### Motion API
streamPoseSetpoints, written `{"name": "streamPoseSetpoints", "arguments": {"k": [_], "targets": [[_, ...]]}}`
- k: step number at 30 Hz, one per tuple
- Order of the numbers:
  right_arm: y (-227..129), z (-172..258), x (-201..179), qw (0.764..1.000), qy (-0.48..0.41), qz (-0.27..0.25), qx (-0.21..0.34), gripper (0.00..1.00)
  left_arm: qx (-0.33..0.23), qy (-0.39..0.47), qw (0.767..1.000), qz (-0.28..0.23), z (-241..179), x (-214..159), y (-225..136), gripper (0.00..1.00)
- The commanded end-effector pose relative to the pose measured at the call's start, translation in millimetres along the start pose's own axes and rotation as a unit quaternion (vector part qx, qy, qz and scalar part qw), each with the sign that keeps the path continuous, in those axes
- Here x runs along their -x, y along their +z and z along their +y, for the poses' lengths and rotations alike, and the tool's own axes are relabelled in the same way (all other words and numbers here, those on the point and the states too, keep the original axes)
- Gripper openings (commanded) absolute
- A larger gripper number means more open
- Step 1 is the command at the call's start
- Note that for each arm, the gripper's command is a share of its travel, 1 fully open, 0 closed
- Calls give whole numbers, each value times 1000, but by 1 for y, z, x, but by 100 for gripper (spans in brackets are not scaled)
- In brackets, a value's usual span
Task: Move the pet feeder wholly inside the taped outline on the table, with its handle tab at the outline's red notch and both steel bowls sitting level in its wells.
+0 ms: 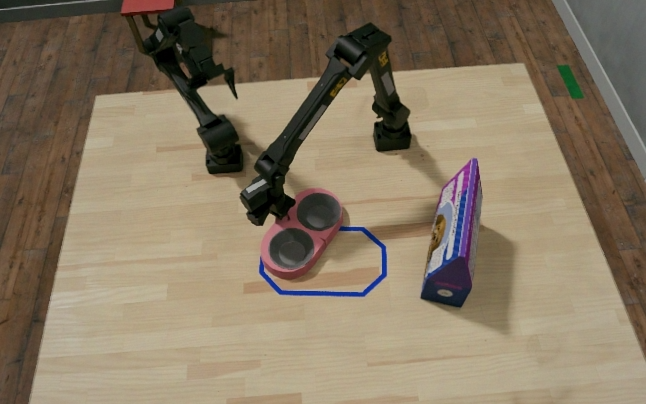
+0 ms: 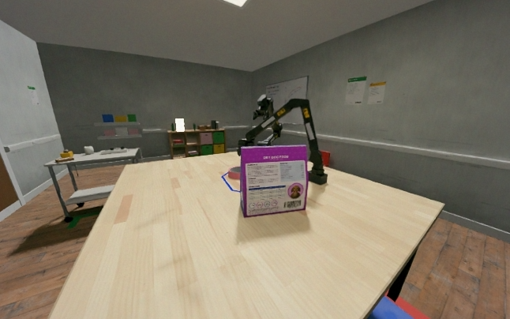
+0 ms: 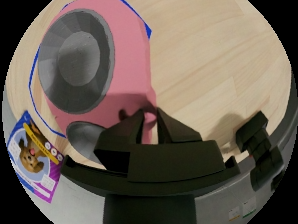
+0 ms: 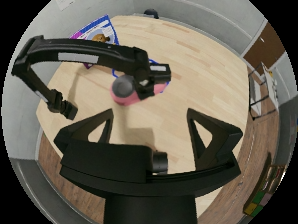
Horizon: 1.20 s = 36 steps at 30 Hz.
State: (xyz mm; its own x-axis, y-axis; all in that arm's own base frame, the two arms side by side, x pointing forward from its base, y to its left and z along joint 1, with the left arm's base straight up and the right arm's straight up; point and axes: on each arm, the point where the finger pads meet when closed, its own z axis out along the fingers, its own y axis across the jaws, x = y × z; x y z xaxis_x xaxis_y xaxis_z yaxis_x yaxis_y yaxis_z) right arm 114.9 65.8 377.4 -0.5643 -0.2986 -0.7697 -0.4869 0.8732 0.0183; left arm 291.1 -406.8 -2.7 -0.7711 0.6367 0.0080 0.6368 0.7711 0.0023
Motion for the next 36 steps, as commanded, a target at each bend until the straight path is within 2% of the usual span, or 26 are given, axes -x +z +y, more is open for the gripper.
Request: {"name": "streamPoseSetpoints", "arguments": {"k": [1,4,11,14,25,31,33,34,35,36], "targets": [[-3,1,5,1000,-12,-4,2,100,-5,4,1000,-24,4,18,-12,10],[-3,1,5,1000,-12,-4,2,100,-4,23,999,-23,5,16,-11,10],[-3,1,5,1000,-12,-4,2,100,0,150,988,-24,30,-1,-14,10],[-3,1,5,1000,-12,-4,2,100,-2,129,991,-15,33,-3,-5,10],[-3,1,5,1000,-12,-4,2,100,-1,132,991,-24,30,4,-11,10],[-3,1,5,1000,-12,-4,2,100,4,222,975,-24,43,-6,-13,10],[-3,1,5,1000,-12,-4,2,100,4,222,975,-24,43,-6,-13,10],[-3,1,5,1000,-12,-4,2,100,3,244,970,-13,48,-10,-4,10],[-3,1,5,1000,-12,-4,2,100,4,268,963,-24,53,-9,-13,10],[-3,1,5,1000,-12,-4,2,100,2,255,967,-19,54,-11,-9,10]]}}
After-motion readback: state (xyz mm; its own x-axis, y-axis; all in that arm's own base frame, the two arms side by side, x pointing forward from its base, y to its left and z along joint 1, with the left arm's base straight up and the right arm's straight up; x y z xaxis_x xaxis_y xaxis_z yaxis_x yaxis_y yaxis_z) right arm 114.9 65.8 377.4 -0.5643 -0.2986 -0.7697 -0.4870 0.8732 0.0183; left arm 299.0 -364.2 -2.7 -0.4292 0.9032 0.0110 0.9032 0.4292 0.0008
